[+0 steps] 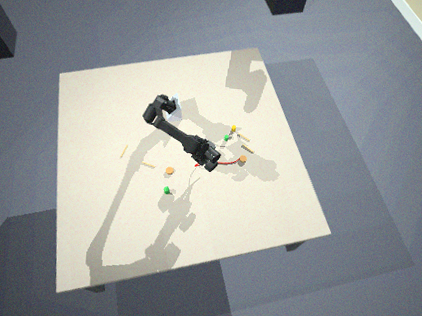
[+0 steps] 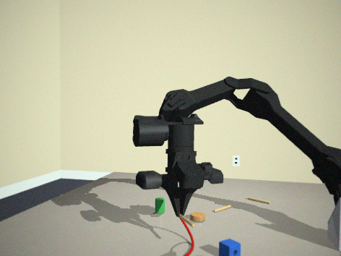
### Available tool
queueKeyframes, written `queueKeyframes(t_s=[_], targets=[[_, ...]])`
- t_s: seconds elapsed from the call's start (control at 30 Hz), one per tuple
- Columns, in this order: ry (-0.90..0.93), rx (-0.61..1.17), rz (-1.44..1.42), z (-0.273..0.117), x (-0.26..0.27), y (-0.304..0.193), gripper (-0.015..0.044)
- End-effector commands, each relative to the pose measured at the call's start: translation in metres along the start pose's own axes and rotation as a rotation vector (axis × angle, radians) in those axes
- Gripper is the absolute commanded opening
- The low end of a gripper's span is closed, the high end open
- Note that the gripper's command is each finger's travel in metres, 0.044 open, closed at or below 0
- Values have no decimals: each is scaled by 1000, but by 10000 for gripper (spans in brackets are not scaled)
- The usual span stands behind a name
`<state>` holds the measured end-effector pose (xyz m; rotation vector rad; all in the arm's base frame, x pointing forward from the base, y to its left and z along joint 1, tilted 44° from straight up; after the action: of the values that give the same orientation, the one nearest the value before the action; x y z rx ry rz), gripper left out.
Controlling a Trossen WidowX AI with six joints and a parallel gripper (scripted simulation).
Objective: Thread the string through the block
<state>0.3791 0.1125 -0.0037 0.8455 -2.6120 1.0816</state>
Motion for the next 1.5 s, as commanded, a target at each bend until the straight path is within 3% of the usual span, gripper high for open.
queueKeyframes(t_s=[0.0, 1.47], targets=[[-3, -3, -149, -1, -3, 2, 0], [-7, -1, -195, -1, -15, -42, 0]])
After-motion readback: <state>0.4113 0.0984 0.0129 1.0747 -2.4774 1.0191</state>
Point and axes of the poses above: the point midway between the two fingers, 35 mm back from their tips, its own z axis out along the fingers, its own x axis across the jaws, y = z × x, the point moved 4 cm from there along -z, back along the fingers, and after that the axes turned 1 degree about -z, right-handed, at the moved point
